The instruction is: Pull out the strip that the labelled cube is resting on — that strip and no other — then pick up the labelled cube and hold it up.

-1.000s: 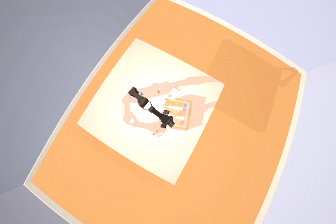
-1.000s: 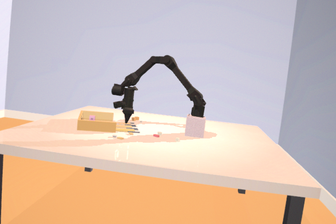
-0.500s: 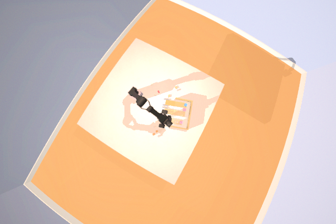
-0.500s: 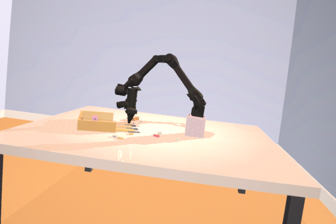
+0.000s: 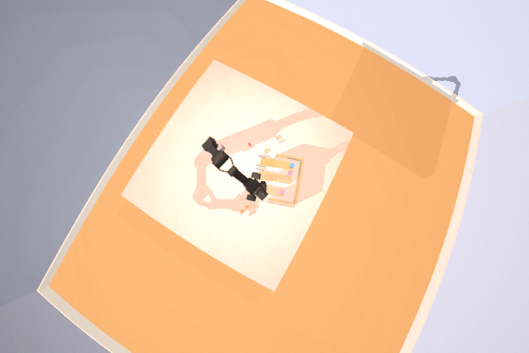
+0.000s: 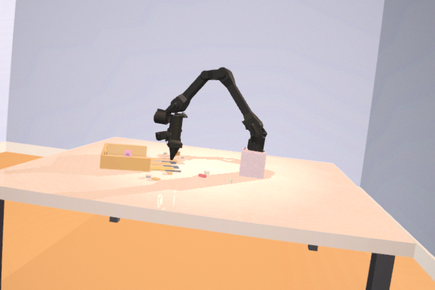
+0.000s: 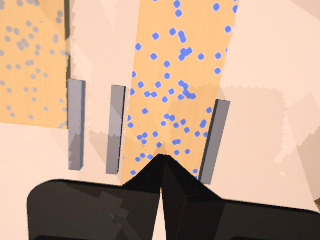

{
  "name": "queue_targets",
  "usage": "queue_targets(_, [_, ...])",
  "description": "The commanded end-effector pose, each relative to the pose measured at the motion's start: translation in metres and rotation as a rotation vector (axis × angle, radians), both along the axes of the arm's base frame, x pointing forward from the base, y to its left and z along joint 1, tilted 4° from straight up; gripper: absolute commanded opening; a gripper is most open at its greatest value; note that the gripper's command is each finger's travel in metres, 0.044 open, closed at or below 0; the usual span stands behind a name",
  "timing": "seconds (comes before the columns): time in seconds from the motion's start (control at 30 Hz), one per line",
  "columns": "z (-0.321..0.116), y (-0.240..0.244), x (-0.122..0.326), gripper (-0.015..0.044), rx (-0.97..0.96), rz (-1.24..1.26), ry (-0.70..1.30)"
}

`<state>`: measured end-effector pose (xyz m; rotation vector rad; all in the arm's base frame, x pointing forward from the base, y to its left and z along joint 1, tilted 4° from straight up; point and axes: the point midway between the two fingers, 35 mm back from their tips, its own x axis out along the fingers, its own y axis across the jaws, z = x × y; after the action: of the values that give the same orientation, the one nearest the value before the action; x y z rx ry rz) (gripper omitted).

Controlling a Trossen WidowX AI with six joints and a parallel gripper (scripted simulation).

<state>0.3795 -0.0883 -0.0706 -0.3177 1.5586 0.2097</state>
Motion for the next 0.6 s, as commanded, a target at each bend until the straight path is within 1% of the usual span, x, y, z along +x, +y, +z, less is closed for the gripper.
queue_targets(0.0, [-0.004,-0.005,-0.014,0.0000,-0.002,-0.001,0.024])
queue_targets(0.57, [-0.004,-0.013,-0.038,0.0000,-0.002,-0.001,0.025])
